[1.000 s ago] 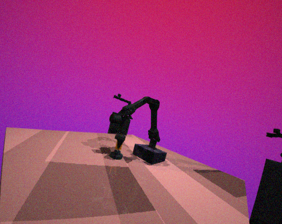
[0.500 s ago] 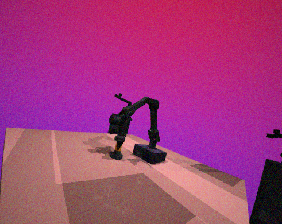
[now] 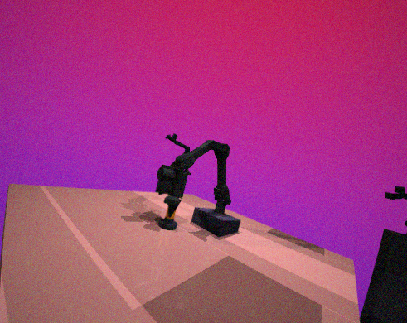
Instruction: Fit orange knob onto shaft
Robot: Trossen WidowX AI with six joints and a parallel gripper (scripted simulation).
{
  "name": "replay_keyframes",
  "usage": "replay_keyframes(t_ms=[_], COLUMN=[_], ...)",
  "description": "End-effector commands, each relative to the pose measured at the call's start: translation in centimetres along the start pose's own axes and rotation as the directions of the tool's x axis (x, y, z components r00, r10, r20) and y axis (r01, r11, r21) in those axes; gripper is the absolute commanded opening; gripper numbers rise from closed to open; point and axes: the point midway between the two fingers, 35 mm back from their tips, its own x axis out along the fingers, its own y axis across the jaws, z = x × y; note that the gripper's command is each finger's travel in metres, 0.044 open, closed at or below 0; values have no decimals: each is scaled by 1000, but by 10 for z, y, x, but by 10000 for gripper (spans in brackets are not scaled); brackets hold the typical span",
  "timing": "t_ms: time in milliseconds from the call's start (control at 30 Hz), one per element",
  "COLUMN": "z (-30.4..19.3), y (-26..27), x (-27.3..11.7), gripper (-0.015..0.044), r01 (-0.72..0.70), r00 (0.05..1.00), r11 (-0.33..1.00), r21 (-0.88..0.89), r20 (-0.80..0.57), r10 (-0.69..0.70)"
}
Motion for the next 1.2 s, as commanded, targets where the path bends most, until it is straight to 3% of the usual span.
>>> replay_keyframes(t_ms=[0,467,767,967,1167], z=[0,0,0,1,1], y=[0,0,0,1,1], x=[0,0,-3,-86,-96], gripper=[79,440,440,440,440], r01=[0,0,0,0,0], r00=[1000,1000,1000,1000,1000], r11=[1000,1000,1000,1000,1000], r21=[-3,-3,-3,0,0], r20=[0,0,0,0,0], r10=[0,0,0,0,0])
